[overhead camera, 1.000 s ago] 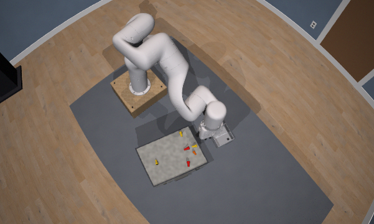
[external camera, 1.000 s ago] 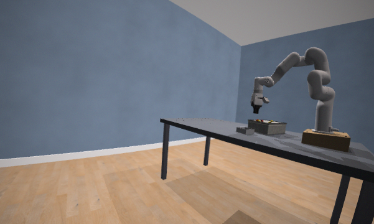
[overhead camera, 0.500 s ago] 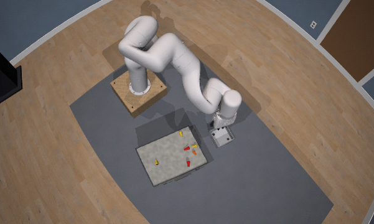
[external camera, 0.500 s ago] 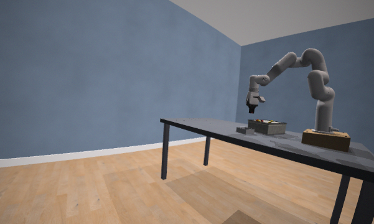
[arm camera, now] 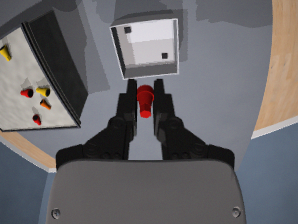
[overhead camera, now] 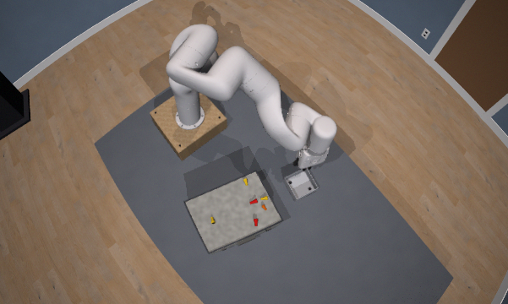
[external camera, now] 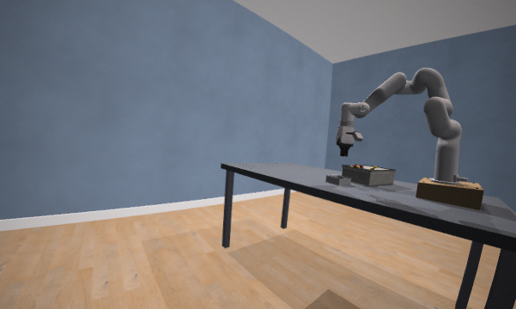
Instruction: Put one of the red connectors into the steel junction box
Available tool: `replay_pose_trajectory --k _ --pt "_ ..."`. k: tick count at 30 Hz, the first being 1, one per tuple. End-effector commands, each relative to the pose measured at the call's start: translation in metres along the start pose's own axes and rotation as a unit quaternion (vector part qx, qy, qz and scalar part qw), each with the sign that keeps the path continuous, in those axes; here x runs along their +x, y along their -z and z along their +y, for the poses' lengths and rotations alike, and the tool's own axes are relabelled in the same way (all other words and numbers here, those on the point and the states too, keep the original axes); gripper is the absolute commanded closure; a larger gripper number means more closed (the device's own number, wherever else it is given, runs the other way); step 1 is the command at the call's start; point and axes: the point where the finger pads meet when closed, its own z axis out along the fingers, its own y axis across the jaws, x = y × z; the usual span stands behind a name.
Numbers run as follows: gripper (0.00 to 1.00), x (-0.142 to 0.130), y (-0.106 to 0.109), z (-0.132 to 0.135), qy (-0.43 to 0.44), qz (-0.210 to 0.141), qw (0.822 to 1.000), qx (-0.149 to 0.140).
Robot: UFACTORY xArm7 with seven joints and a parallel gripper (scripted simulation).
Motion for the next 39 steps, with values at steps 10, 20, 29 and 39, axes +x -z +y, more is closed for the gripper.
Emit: replay_pose_trajectory --k 10,20,29,39 --pt "0.98 0.000 0.002 0.004 0.000 -0.002 1.000 -0.001" --pt "0.98 0.000 -0.022 0.004 0.000 -0.002 1.000 -0.001" --pt "0.98 -0.001 -0.082 0.004 0.000 -0.002 1.000 -0.001" --pt "0.98 -0.001 -0.141 0.004 0.000 -0.002 1.000 -0.001"
